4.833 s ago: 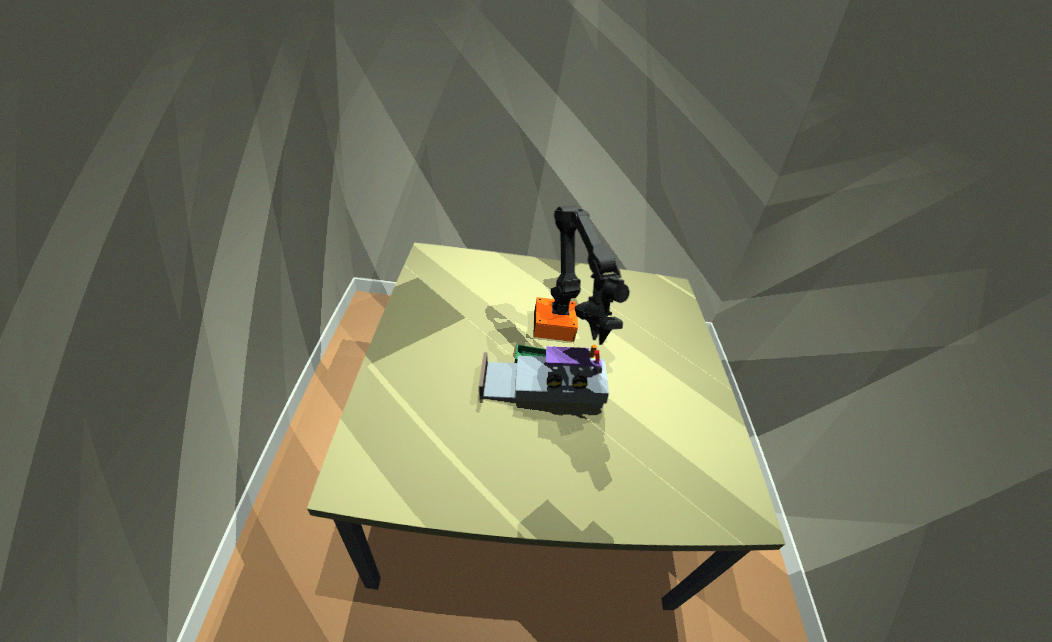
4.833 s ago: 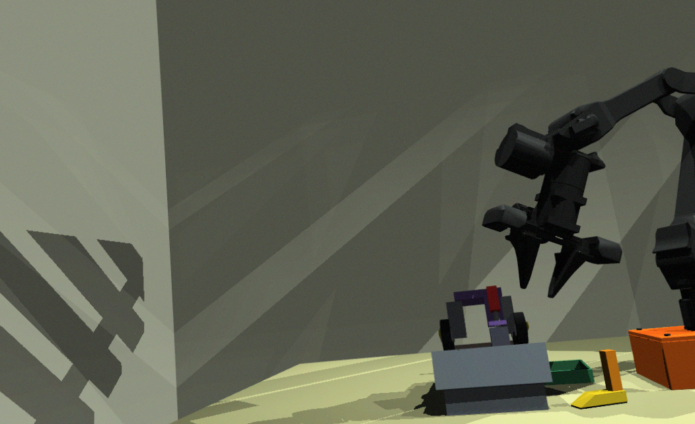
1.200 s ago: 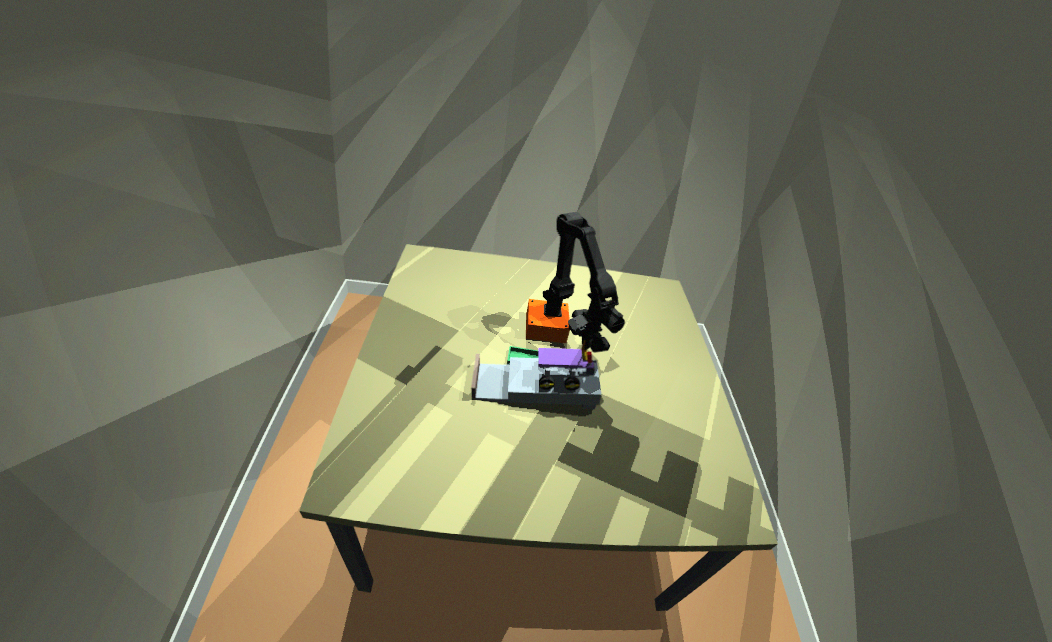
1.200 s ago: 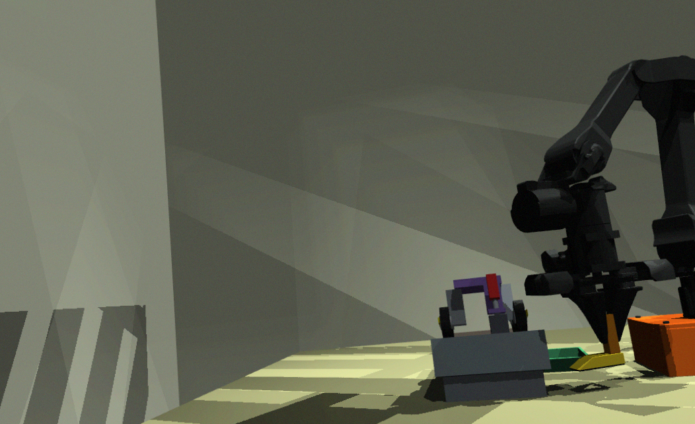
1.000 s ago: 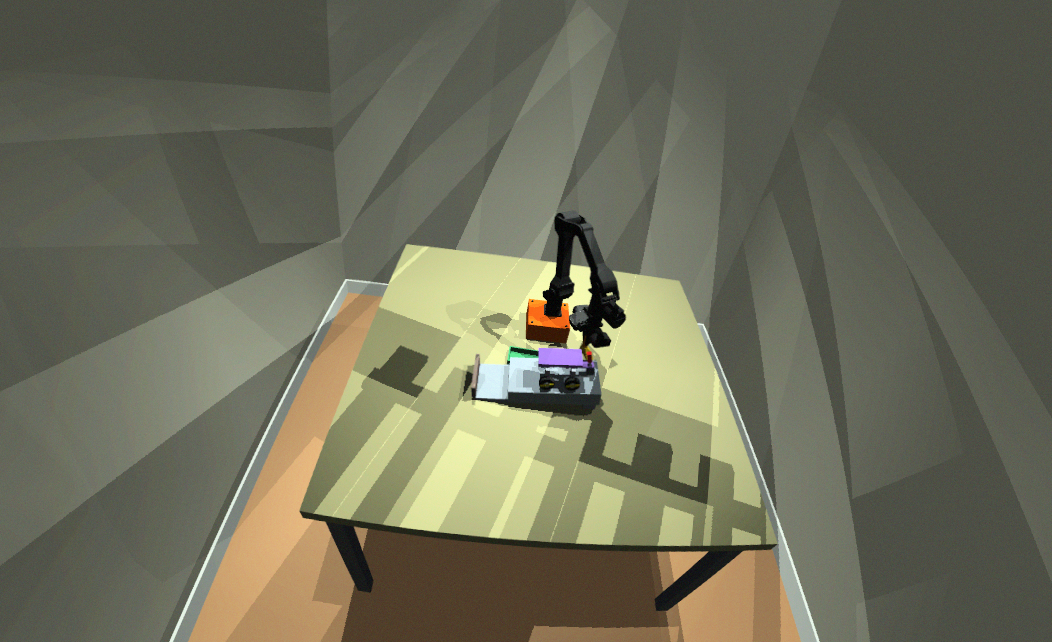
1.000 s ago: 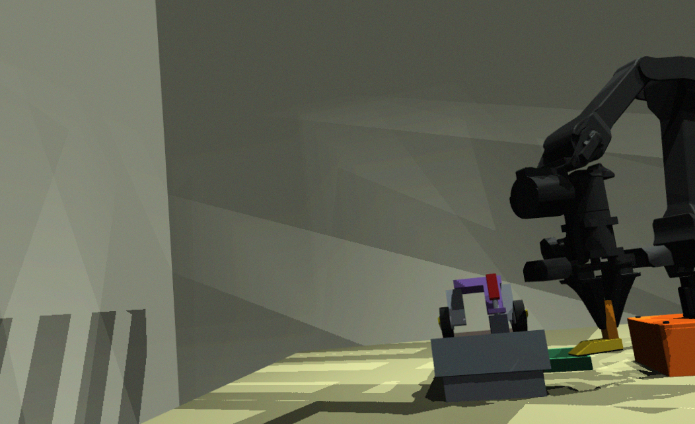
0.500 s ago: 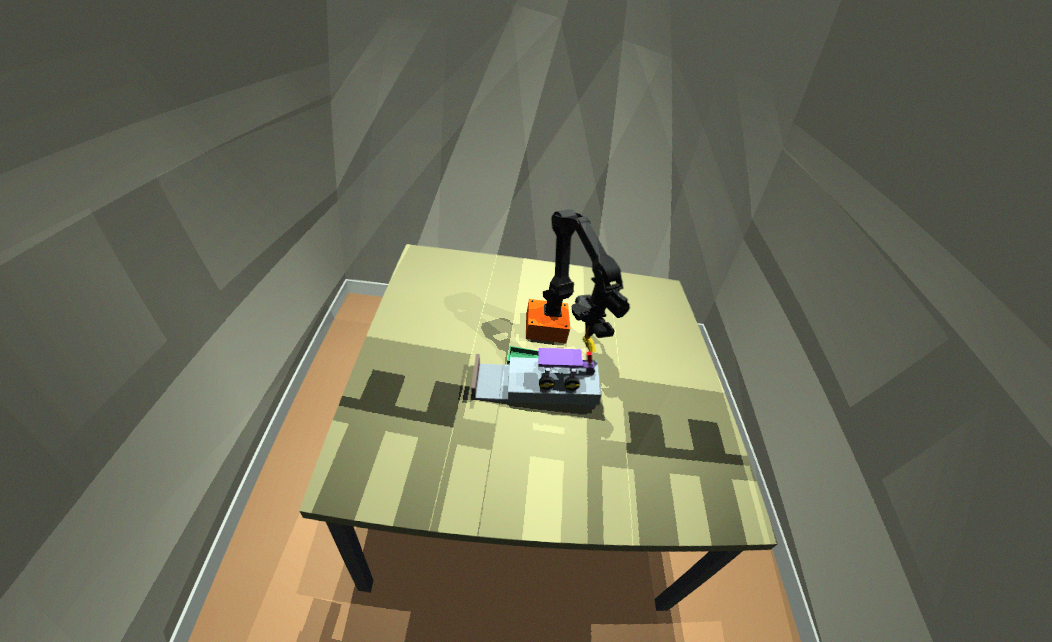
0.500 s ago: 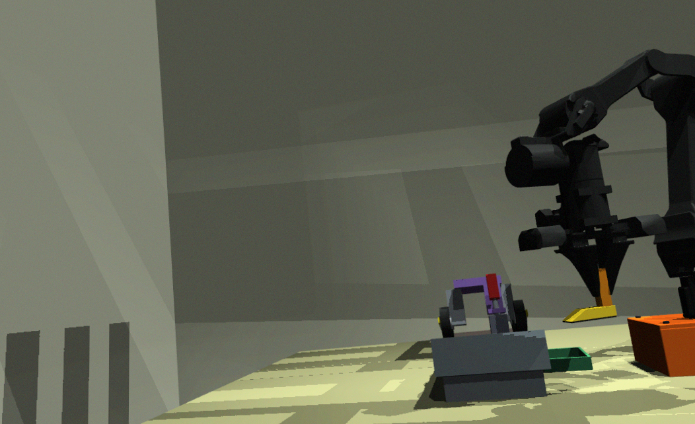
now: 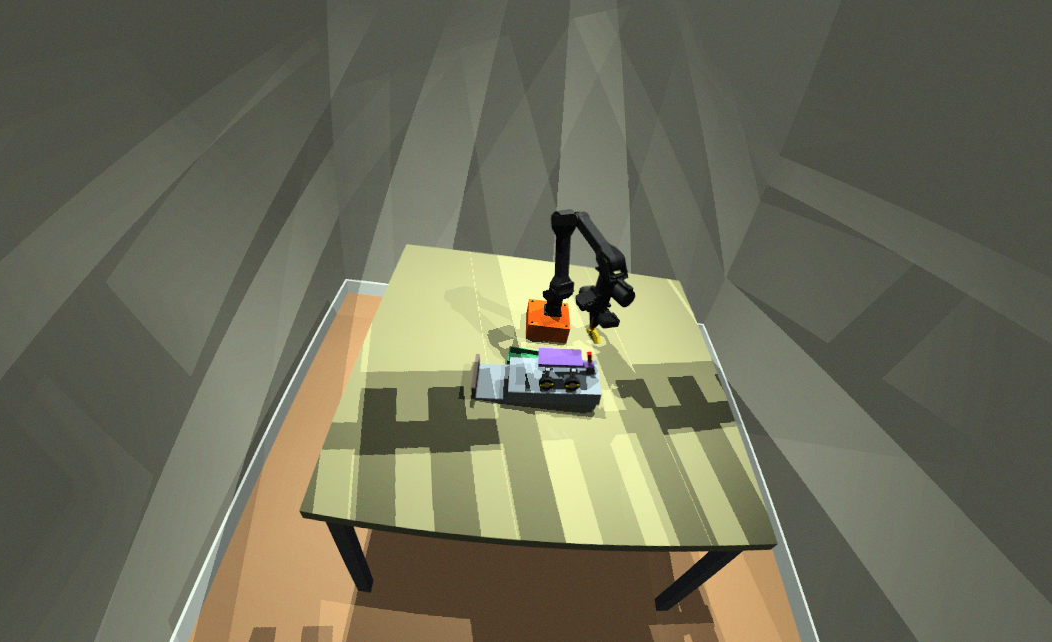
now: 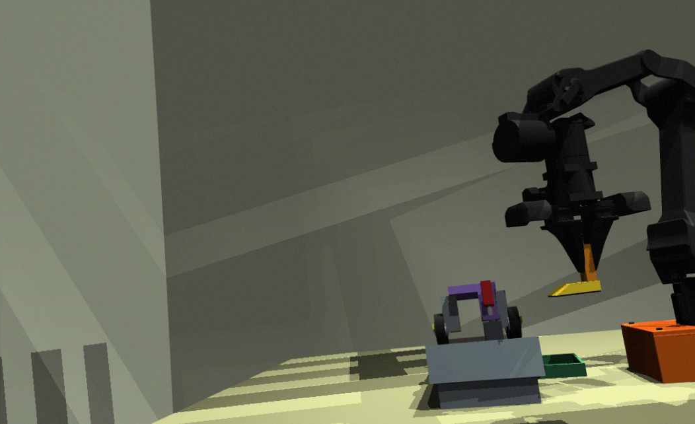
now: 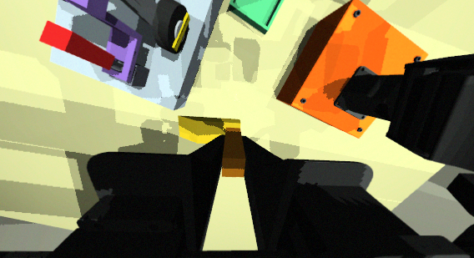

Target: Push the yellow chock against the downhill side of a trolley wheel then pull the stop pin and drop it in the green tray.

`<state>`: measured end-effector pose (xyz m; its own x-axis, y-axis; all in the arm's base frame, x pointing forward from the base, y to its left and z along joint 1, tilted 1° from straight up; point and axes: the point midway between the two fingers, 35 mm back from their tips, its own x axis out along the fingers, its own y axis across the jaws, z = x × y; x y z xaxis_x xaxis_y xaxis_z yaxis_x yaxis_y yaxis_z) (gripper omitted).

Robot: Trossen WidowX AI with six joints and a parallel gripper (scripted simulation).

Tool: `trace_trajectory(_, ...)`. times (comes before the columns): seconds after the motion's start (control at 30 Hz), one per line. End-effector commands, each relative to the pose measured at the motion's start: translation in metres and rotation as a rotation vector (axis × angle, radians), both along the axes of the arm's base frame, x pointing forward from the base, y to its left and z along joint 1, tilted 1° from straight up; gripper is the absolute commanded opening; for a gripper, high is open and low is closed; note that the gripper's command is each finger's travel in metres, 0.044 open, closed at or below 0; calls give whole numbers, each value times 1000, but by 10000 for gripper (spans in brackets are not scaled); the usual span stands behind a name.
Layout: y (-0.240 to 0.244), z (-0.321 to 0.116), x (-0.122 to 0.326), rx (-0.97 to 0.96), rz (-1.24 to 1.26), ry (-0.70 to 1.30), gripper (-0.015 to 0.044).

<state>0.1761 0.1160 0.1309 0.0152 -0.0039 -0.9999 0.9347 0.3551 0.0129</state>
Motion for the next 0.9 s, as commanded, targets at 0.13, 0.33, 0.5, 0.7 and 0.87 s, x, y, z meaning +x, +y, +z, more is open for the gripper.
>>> trace_trajectory(0.13,3,12,2,8,-5,-4,0)
trace_trajectory(0.33,3,12,2,6,104,-5,0)
trace_trajectory(0.5,3,12,2,3,277,-5,0)
trace_trajectory(0.7,3,12,2,-1,484,-6,0)
trace_trajectory(0.87,3,12,2,-4,654,-6,0)
